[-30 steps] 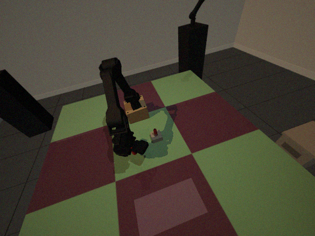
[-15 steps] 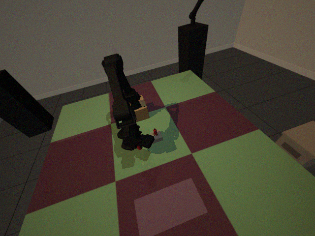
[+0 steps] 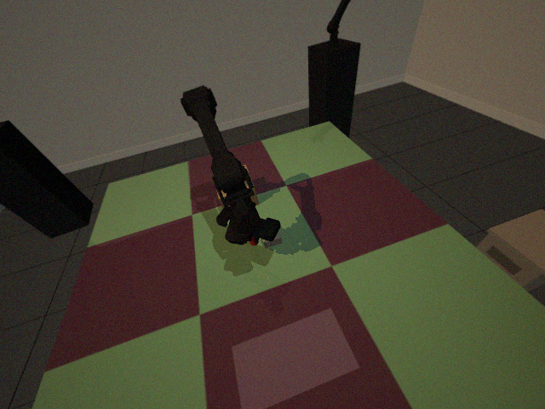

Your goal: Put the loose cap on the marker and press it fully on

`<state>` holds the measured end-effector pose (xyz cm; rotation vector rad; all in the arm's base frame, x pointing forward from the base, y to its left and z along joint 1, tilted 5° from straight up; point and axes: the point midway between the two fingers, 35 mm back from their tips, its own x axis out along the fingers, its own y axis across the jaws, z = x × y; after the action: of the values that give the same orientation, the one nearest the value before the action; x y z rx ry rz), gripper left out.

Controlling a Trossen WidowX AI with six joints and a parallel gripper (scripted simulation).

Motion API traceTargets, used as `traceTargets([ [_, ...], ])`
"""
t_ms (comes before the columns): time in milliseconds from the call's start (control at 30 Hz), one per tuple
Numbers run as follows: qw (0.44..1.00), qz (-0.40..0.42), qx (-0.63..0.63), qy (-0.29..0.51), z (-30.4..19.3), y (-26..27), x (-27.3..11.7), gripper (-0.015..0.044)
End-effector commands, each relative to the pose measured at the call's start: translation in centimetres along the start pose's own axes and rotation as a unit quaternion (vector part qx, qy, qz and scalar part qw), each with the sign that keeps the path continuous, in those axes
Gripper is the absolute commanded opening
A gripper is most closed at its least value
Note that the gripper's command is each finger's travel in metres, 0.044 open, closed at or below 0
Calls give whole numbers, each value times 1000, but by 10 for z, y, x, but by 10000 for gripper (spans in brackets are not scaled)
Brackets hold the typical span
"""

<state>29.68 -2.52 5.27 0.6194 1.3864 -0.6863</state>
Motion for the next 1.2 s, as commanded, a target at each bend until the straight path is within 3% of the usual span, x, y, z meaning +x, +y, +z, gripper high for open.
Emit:
traceTargets([
  [0, 1000, -2, 1, -1, -13, 3, -4, 0],
  [700, 1000, -2, 1, 1, -81, 9, -22, 0],
  [1167, 1000, -2, 1, 1, -83, 9, -11, 0],
])
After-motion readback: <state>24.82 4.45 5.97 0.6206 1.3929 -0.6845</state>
